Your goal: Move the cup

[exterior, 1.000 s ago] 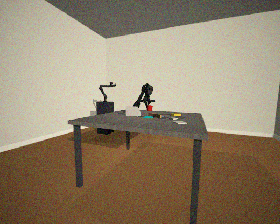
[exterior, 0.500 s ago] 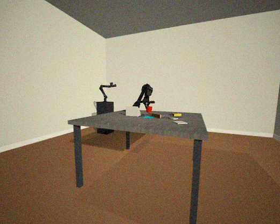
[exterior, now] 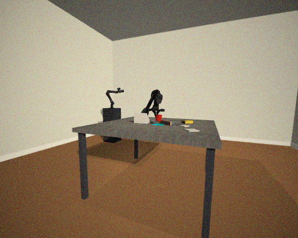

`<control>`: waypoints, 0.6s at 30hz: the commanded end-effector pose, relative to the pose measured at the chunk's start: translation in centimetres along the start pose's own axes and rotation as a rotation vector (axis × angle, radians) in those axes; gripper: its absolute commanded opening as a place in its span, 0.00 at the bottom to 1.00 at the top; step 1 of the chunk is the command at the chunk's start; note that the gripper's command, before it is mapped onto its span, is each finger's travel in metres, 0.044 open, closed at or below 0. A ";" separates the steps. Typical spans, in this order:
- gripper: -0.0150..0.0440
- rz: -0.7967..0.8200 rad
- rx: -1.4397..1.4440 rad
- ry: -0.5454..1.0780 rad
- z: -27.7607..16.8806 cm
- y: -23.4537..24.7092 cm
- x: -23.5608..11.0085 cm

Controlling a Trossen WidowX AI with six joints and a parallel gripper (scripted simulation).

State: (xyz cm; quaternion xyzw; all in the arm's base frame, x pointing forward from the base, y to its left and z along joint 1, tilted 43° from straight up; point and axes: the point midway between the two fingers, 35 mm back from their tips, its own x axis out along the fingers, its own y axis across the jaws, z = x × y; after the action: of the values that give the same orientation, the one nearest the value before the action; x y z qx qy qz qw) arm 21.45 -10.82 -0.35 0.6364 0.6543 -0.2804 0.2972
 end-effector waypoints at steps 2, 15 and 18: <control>0.25 0.001 0.008 0.007 -0.1 0.0 0.7; 0.25 0.001 0.007 0.007 -0.1 -0.1 2.4; 0.25 0.001 0.007 0.007 -0.1 -0.1 2.7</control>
State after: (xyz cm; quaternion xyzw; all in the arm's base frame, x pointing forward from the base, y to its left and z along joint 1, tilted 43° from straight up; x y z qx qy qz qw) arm 21.41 -9.28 -2.03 0.6366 0.6541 -0.2799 0.2975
